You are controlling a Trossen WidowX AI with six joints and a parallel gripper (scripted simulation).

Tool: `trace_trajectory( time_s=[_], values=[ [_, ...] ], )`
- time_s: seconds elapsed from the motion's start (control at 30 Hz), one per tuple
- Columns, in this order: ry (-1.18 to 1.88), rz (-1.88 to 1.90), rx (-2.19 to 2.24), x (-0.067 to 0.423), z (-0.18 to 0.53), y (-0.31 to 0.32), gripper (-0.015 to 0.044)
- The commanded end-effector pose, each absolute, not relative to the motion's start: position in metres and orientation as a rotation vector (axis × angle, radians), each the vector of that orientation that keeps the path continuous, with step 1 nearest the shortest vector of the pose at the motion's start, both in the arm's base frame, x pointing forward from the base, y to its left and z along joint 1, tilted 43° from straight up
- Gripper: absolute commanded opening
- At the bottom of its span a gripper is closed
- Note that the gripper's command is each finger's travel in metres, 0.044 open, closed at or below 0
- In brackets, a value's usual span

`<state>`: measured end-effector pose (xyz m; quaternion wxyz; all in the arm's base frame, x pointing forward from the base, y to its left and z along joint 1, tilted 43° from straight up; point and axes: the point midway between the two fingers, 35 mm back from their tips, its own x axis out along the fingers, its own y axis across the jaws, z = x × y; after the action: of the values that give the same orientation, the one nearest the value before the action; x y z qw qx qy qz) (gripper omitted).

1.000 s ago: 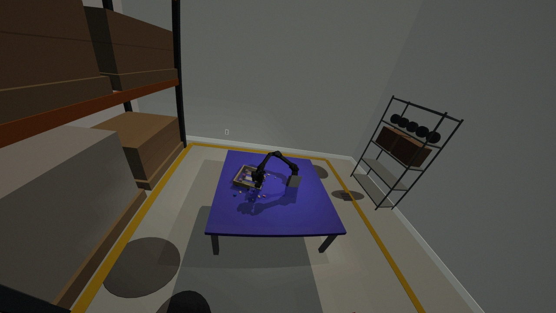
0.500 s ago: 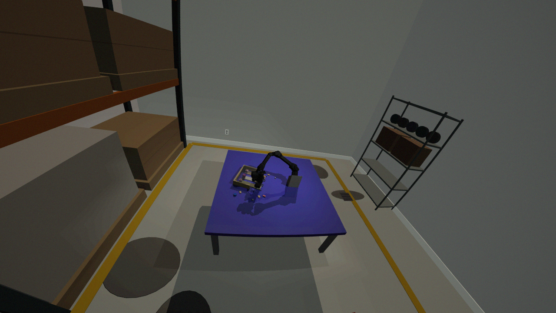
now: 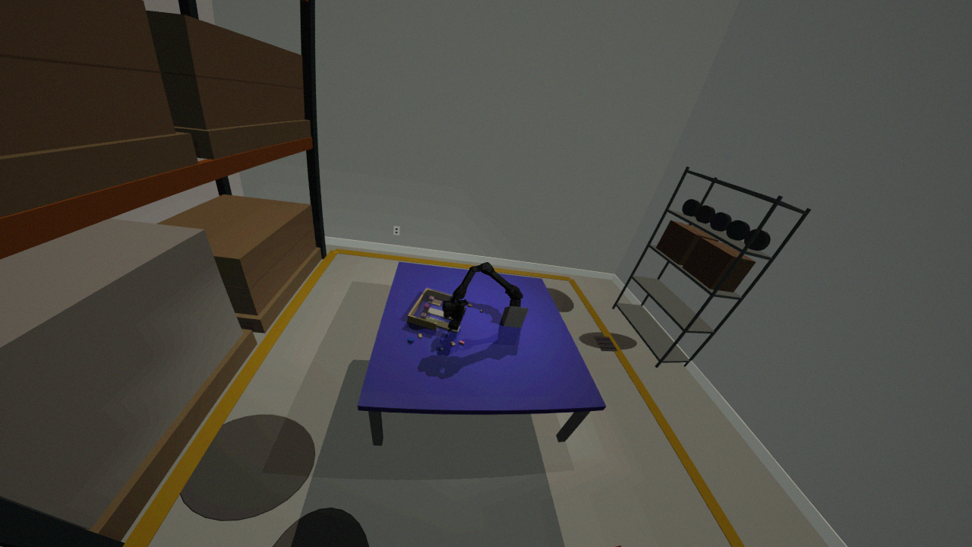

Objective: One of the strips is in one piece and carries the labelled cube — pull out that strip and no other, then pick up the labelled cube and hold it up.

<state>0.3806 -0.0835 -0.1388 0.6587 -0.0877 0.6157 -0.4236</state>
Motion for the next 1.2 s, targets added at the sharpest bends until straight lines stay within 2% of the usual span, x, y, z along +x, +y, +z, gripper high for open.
trace_trajectory(
  time_s=[0.0, 1.17],
  values=[
    [1.409, -0.966, -0.193, 0.369, -0.143, -0.083, 0.0],
    [1.412, -0.964, -0.193, 0.321, -0.156, -0.061, 0.0]
  ],
)
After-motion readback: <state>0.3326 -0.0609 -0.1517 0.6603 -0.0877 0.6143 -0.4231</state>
